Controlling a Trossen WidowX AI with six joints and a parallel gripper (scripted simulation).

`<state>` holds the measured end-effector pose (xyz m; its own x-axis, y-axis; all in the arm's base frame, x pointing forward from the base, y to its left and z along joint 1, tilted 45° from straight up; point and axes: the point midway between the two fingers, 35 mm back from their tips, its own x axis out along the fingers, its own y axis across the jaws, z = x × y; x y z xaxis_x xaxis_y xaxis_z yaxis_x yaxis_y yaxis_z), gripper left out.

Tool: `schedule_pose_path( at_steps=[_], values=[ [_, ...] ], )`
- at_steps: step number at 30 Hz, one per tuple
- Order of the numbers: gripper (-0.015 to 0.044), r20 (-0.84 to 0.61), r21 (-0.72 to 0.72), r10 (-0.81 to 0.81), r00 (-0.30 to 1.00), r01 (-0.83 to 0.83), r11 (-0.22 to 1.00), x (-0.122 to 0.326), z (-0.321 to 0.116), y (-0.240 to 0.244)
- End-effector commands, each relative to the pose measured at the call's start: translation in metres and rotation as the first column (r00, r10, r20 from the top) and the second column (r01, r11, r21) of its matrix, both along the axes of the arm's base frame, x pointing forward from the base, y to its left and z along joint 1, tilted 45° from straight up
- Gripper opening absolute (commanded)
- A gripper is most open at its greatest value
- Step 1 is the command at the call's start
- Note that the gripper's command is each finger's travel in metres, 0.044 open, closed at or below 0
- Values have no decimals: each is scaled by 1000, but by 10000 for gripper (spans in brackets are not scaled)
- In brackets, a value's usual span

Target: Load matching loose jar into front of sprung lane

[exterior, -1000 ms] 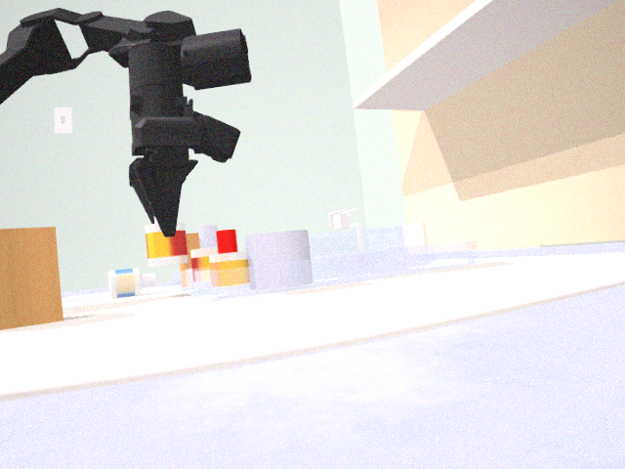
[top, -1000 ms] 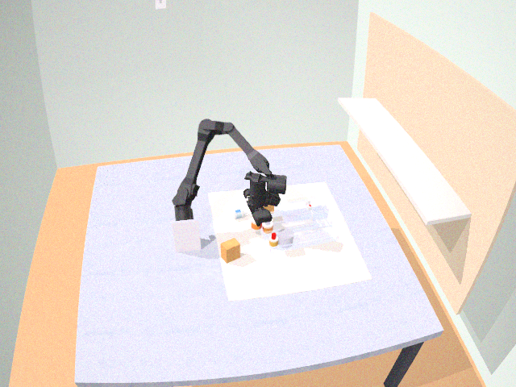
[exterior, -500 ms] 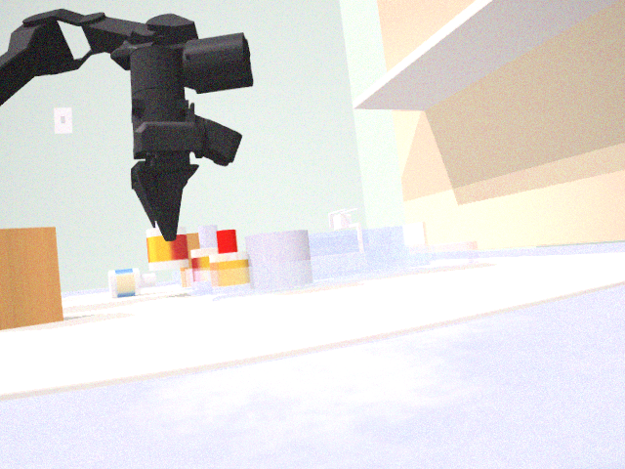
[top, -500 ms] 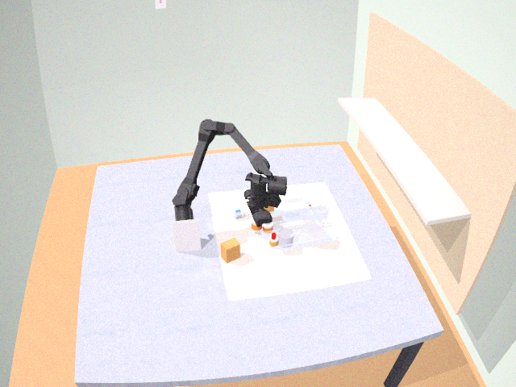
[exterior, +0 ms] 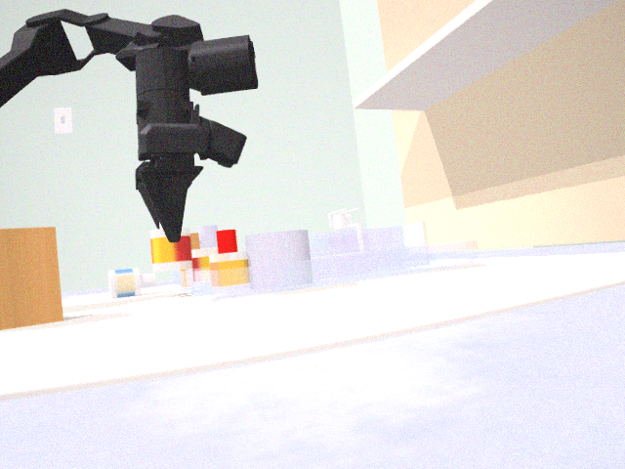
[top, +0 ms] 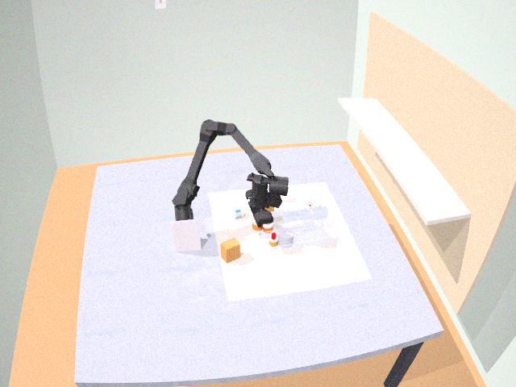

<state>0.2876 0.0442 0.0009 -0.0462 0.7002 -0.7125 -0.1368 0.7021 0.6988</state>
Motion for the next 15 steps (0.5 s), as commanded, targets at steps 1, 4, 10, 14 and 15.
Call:
schedule_pose_path(
  at_steps=[1, 4, 10, 14, 15],
  values=[
    [0, 14, 1, -4, 1000, 4, 1000, 7, 2, 0],
    [0, 14, 1, -4, 1000, 4, 1000, 9, 2, 0],
    [0, 14, 1, -4, 1000, 4, 1000, 12, 2, 0],
    [0, 14, 1, -4, 1000, 4, 1000, 14, 3, 1],
    [0, 14, 1, -4, 1000, 4, 1000, 14, 3, 1]
  ],
)
